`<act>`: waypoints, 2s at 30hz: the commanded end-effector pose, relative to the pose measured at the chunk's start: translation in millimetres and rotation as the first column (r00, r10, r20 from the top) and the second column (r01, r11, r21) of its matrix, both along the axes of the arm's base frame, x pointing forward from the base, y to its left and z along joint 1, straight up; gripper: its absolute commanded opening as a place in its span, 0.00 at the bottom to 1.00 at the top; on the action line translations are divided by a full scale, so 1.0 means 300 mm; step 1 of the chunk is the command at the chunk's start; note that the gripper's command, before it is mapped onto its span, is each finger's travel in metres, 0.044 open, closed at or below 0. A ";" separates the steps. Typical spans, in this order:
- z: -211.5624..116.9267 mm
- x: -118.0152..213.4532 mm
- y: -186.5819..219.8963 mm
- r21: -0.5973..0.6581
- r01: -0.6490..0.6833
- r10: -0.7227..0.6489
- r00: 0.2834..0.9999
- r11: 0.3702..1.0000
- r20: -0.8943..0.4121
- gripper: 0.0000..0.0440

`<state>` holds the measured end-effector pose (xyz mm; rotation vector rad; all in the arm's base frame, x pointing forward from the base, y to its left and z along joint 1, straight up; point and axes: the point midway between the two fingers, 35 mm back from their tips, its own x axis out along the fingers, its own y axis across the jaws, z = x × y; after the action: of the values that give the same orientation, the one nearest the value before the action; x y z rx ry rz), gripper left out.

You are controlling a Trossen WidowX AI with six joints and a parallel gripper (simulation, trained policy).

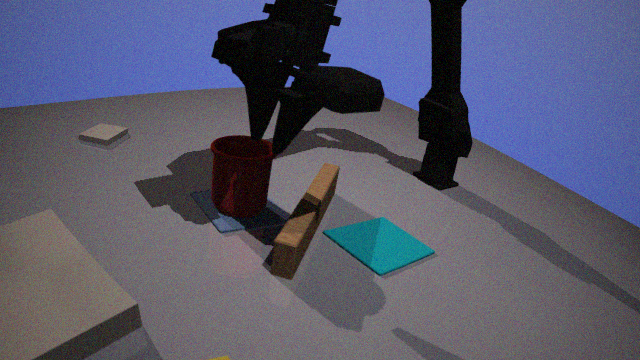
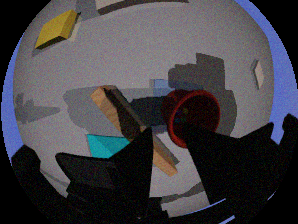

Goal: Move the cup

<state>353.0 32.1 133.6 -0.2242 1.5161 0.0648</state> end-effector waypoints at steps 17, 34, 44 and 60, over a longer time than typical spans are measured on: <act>-0.237 -0.026 -0.043 0.008 -0.163 0.163 0.980 0.987 -0.113 0.22; -0.132 -0.054 -0.030 0.034 -0.314 0.316 0.942 0.949 -0.116 0.00; -0.042 -0.074 0.051 0.042 -0.355 0.357 0.931 0.934 -0.079 0.00; 0.008 -0.137 0.217 0.042 -0.429 0.430 0.903 0.902 -0.017 0.00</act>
<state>315.2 92.0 135.2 -0.5305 1.4752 0.4436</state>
